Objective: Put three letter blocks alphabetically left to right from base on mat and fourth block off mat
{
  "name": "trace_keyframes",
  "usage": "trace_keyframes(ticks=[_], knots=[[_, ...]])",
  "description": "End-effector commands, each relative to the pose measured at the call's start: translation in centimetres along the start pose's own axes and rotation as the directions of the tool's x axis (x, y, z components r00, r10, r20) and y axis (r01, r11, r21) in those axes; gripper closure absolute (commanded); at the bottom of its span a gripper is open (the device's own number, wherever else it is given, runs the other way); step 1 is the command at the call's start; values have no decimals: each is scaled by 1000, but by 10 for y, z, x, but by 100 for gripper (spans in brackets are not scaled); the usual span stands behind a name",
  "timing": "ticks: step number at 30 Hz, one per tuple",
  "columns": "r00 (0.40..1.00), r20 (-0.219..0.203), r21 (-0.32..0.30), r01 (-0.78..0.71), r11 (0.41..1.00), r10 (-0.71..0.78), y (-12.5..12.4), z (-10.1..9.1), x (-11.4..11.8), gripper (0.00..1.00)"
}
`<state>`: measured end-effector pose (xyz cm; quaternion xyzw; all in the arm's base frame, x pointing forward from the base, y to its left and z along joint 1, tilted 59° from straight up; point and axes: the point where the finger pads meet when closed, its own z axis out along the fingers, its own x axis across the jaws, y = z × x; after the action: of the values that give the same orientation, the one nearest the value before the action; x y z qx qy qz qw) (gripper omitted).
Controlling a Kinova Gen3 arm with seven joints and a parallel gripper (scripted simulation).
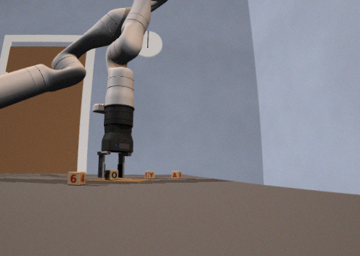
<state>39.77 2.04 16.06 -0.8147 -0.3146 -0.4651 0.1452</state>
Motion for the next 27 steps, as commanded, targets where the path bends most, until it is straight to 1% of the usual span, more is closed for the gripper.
trace_keyframes(ticks=[1,21,22,27], knots=[[1000,-4,8,4,1000,-4,-5,5,1,0],[1000,-4,2,2,1000,-1,-2,4,0,0],[1000,-4,2,2,1000,-1,-2,4,0,21],[1000,-4,2,2,1000,-1,-2,4,0,21]])
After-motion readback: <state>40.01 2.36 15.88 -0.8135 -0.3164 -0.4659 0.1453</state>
